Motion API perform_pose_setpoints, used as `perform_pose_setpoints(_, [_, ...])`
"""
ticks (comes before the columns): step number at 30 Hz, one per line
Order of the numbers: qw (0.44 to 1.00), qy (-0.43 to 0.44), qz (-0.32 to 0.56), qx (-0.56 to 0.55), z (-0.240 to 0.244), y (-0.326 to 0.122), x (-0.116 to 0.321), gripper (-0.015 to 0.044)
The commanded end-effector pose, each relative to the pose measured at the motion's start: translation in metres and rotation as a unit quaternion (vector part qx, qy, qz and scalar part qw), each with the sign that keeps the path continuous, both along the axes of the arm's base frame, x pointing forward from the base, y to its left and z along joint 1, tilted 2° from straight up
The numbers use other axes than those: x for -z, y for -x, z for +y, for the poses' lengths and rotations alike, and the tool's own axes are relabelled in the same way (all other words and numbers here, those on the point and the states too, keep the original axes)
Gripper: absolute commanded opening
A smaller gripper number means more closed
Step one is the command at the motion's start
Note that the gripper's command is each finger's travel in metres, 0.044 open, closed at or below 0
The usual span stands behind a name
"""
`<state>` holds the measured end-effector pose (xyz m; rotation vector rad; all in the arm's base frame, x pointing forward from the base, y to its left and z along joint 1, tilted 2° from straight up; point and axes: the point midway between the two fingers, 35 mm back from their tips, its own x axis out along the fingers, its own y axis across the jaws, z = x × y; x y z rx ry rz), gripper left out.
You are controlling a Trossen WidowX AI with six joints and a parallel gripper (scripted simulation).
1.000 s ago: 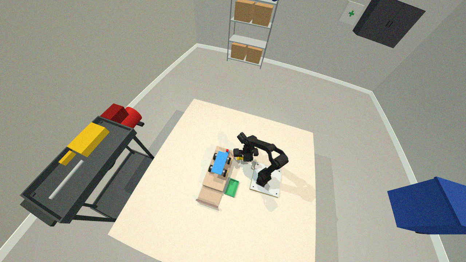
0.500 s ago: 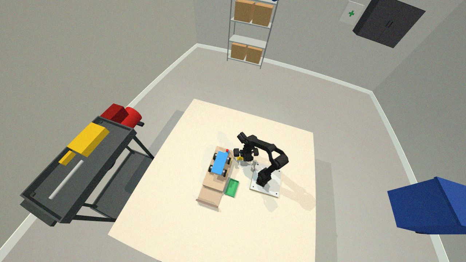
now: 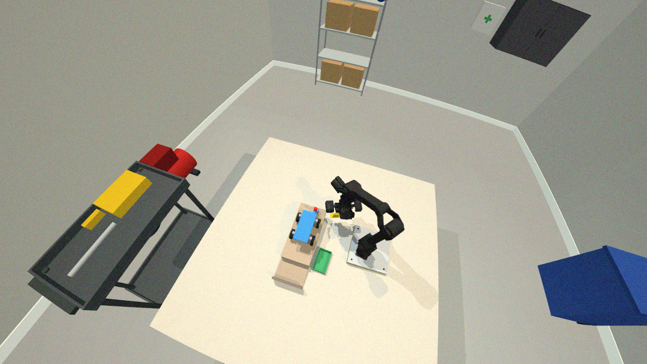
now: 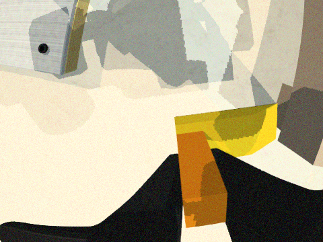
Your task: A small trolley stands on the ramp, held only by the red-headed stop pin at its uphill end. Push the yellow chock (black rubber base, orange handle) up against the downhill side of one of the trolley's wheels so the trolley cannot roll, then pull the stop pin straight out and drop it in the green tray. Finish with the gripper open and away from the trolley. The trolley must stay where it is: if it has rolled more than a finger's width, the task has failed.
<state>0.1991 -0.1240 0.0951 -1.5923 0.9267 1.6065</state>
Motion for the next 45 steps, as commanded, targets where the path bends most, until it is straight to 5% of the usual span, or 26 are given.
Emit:
perform_pose_setpoints(1, [1.0,-0.001,-0.001,-0.001,0.001,0.0,-0.013,0.0])
perform_pose_setpoints(26, [1.0,-0.001,-0.001,0.001,0.003,-0.001,-0.083,0.0])
perform_pose_setpoints(45, [0.951,0.005,-0.004,0.308,0.003,-0.001,-0.083,0.0])
